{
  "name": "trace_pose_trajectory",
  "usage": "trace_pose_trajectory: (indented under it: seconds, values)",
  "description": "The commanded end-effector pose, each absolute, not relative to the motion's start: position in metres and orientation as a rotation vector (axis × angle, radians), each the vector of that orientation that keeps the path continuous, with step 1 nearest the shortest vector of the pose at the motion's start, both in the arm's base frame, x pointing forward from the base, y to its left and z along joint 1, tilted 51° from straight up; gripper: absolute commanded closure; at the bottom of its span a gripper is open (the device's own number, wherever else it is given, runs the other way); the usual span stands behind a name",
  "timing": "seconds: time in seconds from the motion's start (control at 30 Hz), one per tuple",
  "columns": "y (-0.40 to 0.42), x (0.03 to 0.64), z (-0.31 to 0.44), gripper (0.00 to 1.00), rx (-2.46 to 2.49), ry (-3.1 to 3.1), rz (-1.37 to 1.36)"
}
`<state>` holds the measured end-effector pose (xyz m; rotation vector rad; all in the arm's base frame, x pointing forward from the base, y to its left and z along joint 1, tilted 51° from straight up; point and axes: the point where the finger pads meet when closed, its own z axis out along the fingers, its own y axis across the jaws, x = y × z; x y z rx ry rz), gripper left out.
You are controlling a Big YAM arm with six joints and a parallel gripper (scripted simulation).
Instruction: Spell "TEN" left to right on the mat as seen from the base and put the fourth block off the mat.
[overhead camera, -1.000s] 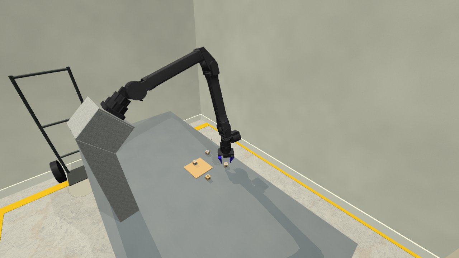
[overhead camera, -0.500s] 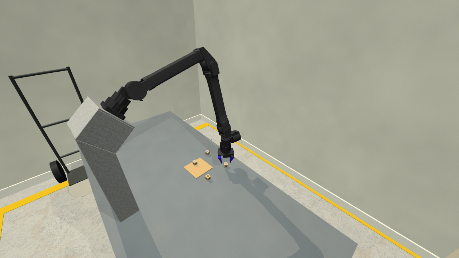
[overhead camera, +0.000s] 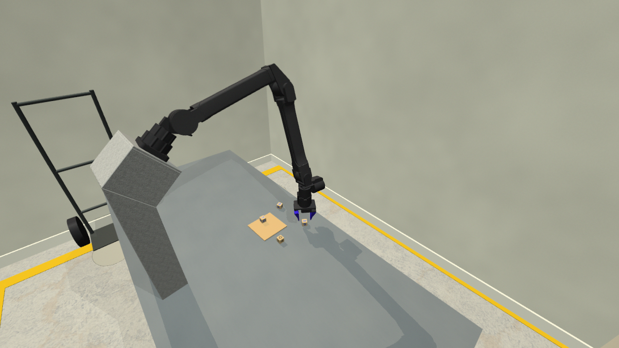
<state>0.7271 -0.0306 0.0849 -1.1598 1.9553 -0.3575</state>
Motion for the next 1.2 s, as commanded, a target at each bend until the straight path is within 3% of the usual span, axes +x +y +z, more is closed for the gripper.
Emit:
trace_pose_trajectory:
  seconds: [0.0, 1.17]
  values:
    - [-0.019, 0.738, 0.085, 0.4, -1.156, 1.937, -0.354]
    - [-0.014, 0.756, 0.076, 0.4, -1.156, 1.929, -0.358]
